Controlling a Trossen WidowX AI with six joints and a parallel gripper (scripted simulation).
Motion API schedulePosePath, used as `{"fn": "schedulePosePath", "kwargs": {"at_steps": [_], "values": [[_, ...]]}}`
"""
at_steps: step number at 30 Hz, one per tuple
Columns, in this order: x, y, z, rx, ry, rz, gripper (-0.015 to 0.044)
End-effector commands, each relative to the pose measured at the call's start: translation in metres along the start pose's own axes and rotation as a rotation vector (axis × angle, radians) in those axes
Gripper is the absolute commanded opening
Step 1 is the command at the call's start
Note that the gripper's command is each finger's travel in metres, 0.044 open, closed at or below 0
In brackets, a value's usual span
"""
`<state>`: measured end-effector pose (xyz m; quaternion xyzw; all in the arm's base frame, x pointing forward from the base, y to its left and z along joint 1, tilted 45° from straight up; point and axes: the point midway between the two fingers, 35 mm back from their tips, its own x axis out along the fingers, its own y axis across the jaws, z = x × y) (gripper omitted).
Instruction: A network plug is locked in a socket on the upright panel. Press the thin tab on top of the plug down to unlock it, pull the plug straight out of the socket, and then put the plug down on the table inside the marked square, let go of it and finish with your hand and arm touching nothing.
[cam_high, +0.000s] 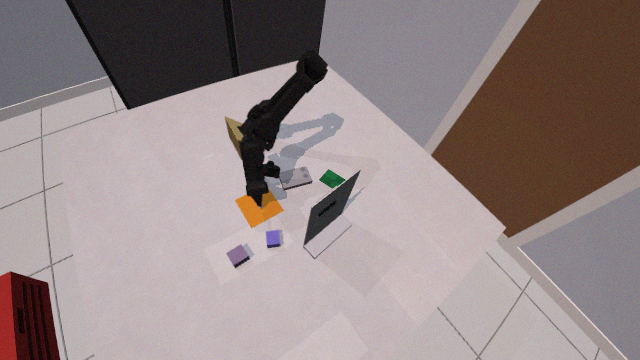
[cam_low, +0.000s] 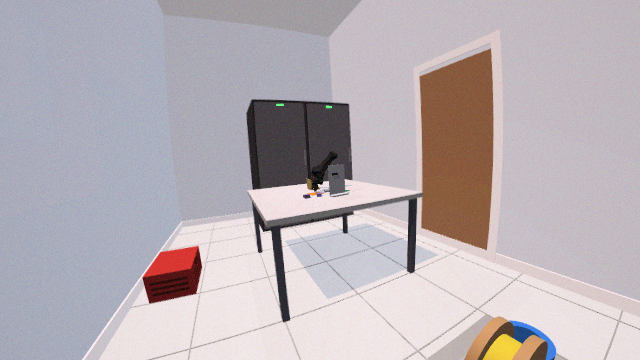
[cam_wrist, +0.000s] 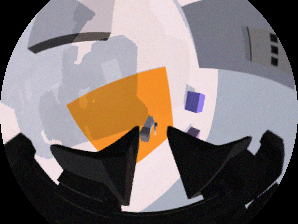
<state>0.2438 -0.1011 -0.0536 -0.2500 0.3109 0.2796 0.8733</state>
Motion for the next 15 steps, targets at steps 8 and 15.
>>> {"fn": "schedulePosePath", "kwargs": {"at_steps": [8,15], "values": [[-0.012,-0.002,-0.001,-0.004,0.002,-0.003,0.0156],[-0.021,-0.002,-0.002,-0.003,0.003,-0.003,0.0156]]}}
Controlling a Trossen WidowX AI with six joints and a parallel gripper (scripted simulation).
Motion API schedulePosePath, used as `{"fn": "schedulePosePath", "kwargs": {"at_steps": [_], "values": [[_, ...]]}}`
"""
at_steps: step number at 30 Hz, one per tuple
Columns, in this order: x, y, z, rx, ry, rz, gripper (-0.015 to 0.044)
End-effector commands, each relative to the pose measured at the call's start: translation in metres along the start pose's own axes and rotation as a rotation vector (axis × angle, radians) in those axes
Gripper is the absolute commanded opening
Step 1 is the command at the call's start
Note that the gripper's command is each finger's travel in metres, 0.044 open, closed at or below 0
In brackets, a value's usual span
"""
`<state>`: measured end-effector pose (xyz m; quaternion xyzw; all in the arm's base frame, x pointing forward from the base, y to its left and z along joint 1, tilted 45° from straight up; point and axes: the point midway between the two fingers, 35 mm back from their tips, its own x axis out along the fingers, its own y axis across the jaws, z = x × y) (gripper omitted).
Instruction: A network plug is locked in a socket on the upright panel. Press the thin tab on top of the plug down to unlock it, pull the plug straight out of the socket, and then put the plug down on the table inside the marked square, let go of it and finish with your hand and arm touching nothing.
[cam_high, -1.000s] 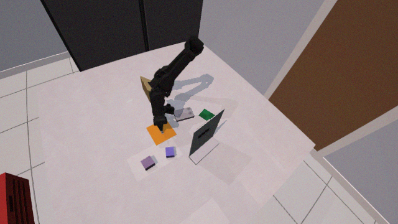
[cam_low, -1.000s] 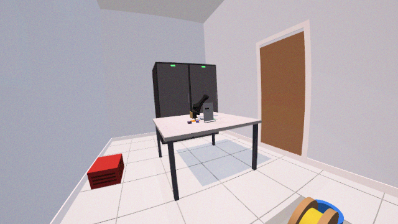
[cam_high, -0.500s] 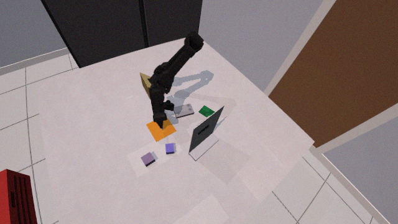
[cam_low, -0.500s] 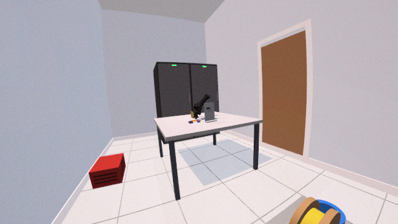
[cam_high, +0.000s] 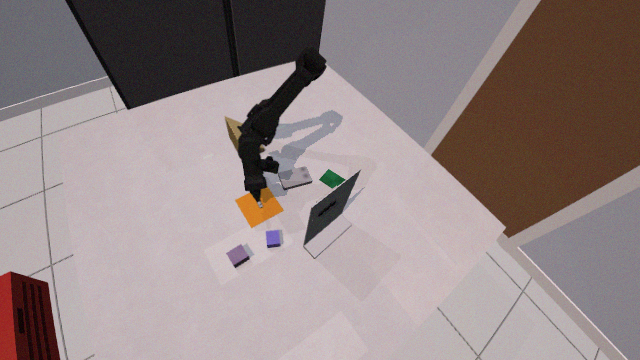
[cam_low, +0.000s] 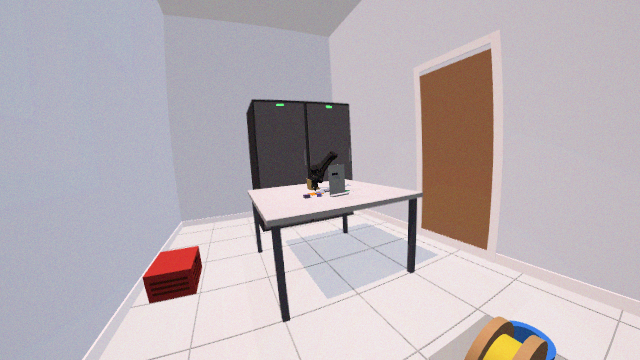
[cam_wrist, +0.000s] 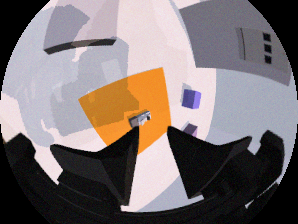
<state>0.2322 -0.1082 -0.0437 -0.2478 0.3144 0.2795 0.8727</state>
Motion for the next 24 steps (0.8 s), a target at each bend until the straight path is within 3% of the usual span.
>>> {"fn": "schedulePosePath", "kwargs": {"at_steps": [1,24], "values": [[-0.005,-0.002,0.001,-0.008,-0.002,-0.006,0.0156],[-0.028,-0.017,-0.002,-0.008,0.003,-0.005,0.0156]]}}
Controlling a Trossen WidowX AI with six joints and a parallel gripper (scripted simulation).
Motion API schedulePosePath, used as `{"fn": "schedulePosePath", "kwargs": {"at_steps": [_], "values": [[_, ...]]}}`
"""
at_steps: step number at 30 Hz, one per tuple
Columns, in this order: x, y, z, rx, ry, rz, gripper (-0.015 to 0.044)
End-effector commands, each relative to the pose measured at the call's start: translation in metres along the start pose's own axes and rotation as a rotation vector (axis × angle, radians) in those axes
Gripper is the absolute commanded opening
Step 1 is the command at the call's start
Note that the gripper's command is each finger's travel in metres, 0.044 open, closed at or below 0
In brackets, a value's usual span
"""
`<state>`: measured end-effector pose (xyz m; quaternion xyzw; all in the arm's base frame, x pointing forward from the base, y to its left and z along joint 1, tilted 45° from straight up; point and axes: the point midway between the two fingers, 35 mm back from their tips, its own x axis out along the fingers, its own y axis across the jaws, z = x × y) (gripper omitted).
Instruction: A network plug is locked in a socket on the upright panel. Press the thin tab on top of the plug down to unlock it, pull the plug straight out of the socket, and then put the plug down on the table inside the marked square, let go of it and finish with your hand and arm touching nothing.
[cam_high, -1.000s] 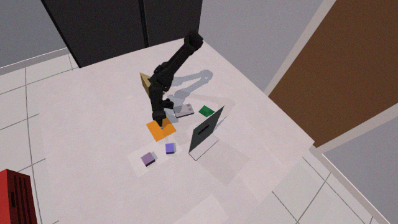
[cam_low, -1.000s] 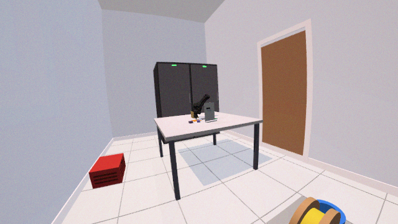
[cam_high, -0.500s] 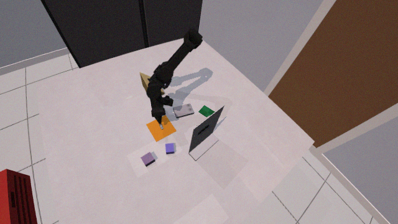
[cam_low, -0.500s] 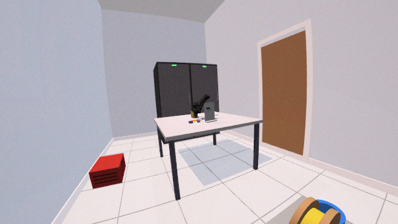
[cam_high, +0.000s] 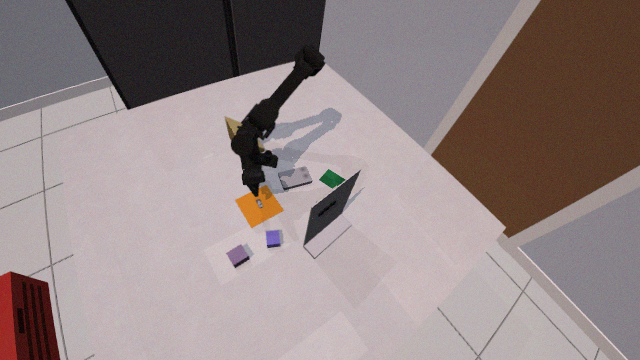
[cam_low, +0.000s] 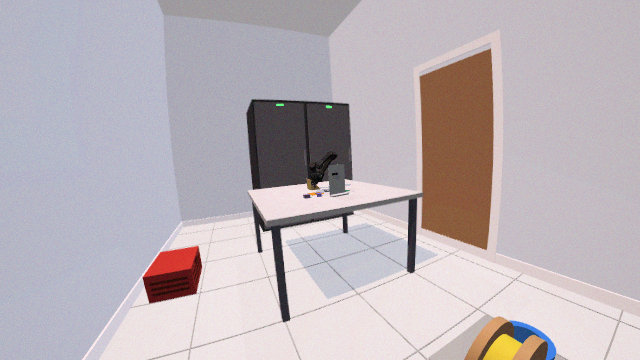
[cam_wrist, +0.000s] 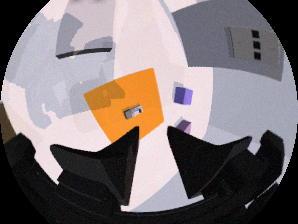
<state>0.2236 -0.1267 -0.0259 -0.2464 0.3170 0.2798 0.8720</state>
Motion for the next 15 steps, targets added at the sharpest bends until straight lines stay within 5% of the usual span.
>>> {"fn": "schedulePosePath", "kwargs": {"at_steps": [1,15], "values": [[-0.005,-0.005,0.001,-0.011,-0.001,-0.008,0.0156],[-0.022,-0.016,0.000,-0.011,0.000,-0.007,0.0156]]}}
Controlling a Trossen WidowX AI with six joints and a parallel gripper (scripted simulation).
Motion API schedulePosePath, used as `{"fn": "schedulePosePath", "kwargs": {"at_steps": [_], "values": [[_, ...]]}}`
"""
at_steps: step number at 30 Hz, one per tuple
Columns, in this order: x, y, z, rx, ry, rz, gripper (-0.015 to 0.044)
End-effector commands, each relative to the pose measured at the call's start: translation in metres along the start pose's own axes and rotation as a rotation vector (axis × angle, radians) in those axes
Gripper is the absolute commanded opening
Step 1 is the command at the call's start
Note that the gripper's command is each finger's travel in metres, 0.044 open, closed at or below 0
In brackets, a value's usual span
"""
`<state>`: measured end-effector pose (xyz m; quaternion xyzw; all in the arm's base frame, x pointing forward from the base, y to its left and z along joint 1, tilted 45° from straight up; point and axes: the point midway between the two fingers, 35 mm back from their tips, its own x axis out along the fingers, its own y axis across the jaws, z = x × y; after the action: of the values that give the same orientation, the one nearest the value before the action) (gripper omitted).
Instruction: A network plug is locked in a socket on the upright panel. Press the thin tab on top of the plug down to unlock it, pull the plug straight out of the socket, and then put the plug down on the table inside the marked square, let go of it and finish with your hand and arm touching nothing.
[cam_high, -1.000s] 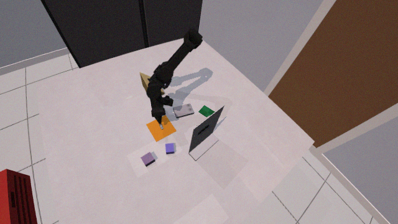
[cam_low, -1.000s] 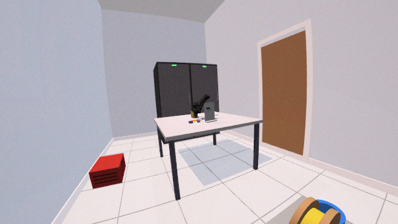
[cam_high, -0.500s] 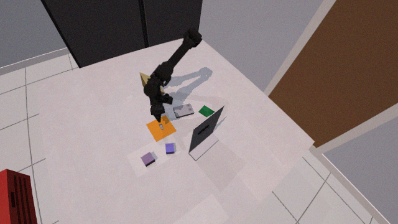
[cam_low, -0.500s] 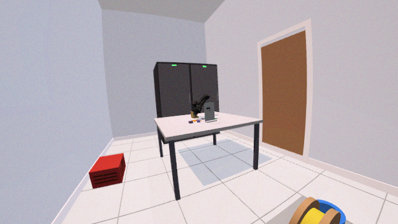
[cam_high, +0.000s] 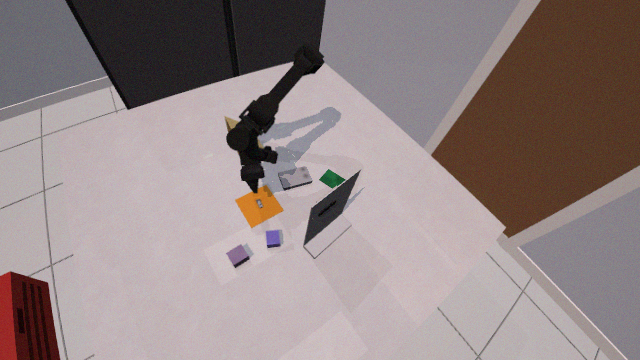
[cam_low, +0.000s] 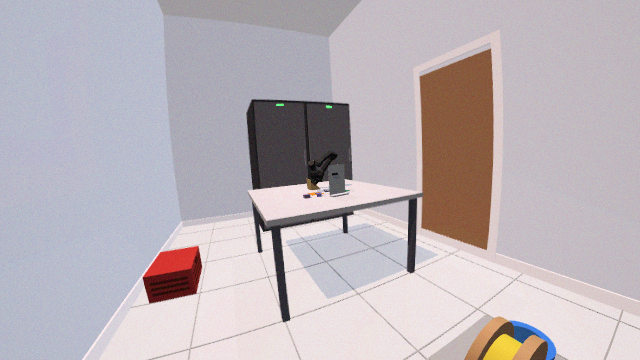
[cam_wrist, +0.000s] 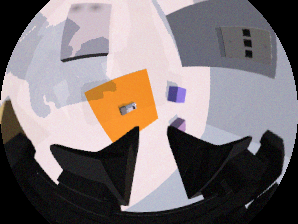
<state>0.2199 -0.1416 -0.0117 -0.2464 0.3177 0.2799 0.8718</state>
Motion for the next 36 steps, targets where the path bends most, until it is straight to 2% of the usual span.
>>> {"fn": "schedulePosePath", "kwargs": {"at_steps": [1,36], "values": [[-0.006,-0.005,0.001,-0.011,-0.001,-0.008,0.0156],[-0.053,-0.034,0.001,-0.002,-0.001,-0.002,0.0156]]}}
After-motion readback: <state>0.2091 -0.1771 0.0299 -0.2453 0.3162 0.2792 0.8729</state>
